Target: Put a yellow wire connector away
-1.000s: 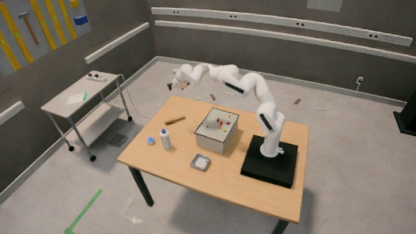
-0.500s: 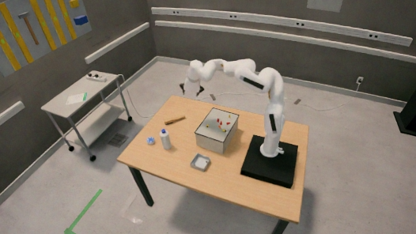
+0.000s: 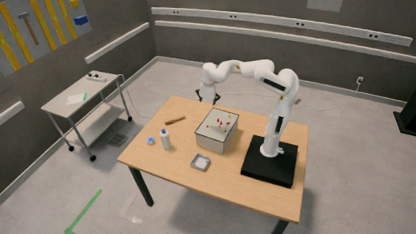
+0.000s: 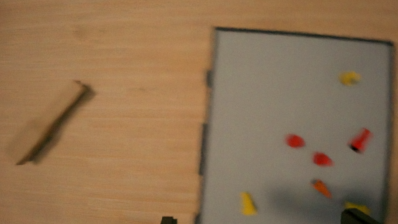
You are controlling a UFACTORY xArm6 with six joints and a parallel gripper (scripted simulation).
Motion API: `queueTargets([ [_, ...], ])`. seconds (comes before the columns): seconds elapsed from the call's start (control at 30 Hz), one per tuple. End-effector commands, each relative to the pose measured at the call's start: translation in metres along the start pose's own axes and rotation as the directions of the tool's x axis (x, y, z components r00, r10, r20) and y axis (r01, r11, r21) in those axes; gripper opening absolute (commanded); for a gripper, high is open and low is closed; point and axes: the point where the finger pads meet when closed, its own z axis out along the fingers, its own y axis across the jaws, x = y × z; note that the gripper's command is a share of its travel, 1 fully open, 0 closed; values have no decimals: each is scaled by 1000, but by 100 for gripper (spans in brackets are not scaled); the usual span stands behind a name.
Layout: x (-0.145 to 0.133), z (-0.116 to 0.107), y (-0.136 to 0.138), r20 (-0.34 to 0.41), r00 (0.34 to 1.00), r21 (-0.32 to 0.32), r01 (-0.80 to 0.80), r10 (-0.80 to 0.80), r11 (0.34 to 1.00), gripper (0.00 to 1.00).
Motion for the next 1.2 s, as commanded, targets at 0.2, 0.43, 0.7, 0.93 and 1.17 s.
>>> queueTargets([
  [0.2, -22, -3, 71, 43, 990, -89, -129, 133, 988, 100],
  [0.43, -26, -3, 84, 48, 986, -109, -151, 157, 982, 100],
  [0.7, -27, -2, 88, 50, 985, -116, -158, 164, 981, 100],
  [0.93, -27, -2, 88, 50, 985, -116, -158, 164, 981, 100],
  [1.17, -27, -2, 88, 50, 985, -116, -158, 164, 981, 100],
])
